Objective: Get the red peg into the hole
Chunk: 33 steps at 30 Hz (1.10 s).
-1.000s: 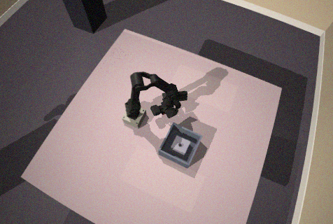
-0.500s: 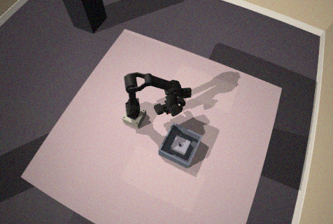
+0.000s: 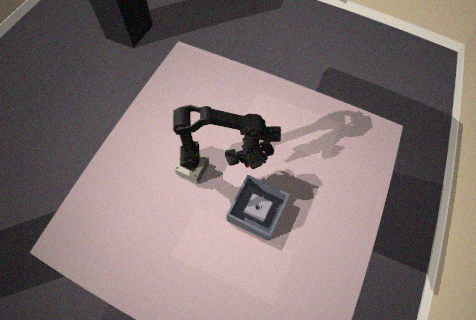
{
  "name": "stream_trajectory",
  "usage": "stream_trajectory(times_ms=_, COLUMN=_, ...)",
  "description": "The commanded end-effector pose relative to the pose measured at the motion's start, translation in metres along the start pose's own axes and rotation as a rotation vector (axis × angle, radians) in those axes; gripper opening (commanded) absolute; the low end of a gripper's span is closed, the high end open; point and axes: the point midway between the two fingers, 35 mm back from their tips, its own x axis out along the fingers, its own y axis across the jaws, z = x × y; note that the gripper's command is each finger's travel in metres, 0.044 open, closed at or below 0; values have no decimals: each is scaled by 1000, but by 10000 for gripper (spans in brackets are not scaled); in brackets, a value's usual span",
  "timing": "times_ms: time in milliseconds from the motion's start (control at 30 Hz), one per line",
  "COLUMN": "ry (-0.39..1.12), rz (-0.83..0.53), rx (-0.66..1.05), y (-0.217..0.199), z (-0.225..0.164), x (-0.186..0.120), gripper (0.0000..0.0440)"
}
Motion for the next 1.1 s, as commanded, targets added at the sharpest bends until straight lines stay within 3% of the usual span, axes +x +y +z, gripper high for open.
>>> stream_trajectory(times_ms=0, ry=-20, rz=0, rx=51, y=-2, z=21, x=-5, gripper=0)
stream_trajectory(times_ms=567, ry=-42, rz=11, rx=193, y=-12, z=104, x=17, gripper=0)
stream_trajectory(times_ms=1067, ry=8, rz=61, rx=143, y=-15, z=153, x=63, gripper=0)
